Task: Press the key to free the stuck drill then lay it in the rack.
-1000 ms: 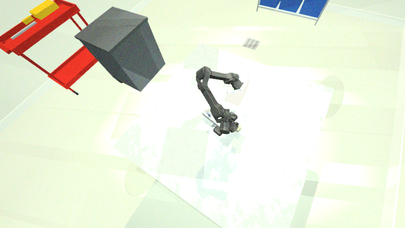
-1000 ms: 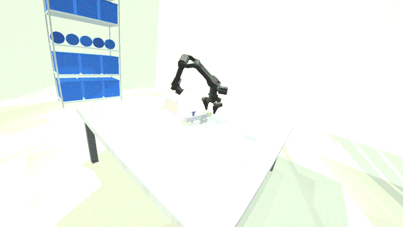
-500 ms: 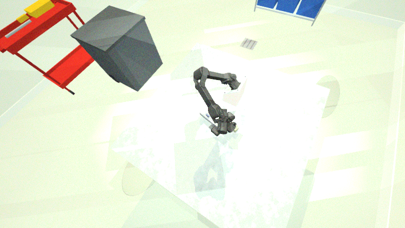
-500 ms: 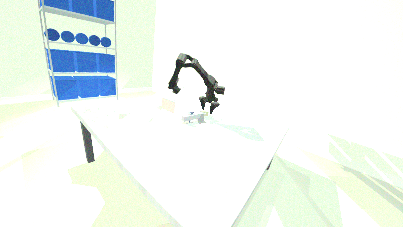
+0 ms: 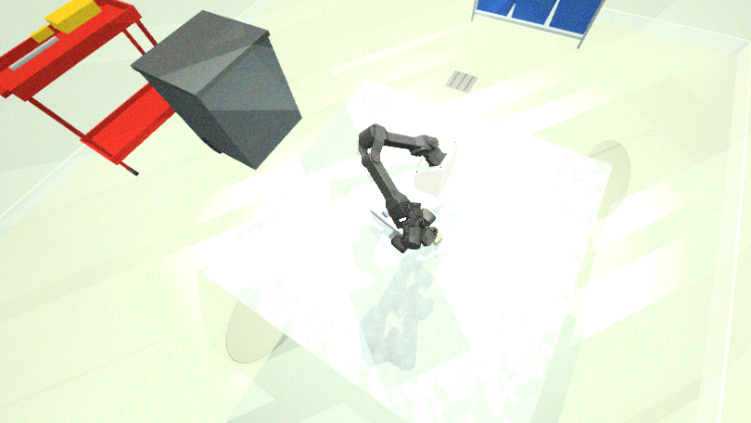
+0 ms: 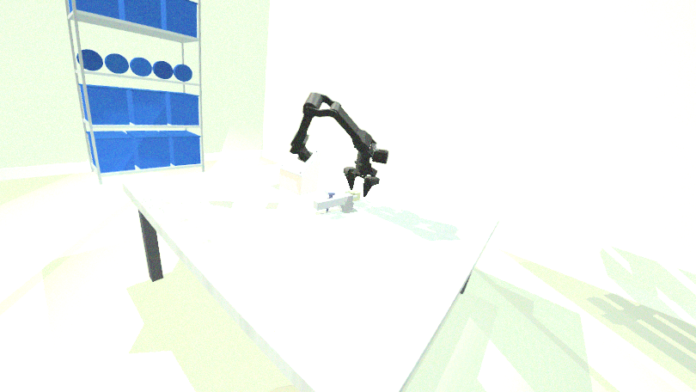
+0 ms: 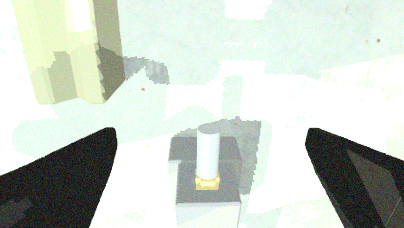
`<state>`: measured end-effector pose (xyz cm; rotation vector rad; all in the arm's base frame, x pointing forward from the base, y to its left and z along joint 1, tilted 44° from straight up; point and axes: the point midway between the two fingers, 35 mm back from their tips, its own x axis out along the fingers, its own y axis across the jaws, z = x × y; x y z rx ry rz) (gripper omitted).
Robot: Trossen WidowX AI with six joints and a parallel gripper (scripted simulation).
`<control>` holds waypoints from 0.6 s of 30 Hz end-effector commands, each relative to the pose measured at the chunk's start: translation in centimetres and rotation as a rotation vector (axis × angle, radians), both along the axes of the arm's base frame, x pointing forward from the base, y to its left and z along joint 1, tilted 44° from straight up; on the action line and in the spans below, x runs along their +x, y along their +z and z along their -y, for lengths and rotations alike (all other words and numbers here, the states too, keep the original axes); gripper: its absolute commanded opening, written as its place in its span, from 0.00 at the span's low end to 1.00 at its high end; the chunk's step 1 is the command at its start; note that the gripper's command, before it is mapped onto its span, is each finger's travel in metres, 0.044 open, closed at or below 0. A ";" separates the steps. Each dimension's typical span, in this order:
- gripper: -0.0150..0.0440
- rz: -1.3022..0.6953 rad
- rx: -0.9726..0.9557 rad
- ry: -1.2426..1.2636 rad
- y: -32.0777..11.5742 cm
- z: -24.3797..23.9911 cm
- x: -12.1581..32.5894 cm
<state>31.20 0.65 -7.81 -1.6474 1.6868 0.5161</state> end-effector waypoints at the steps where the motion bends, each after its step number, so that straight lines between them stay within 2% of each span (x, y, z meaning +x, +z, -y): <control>1: 1.00 -0.007 -0.001 0.004 -0.4 0.5 0.0; 18: 1.00 -0.007 -0.002 0.004 -1.8 2.9 0.0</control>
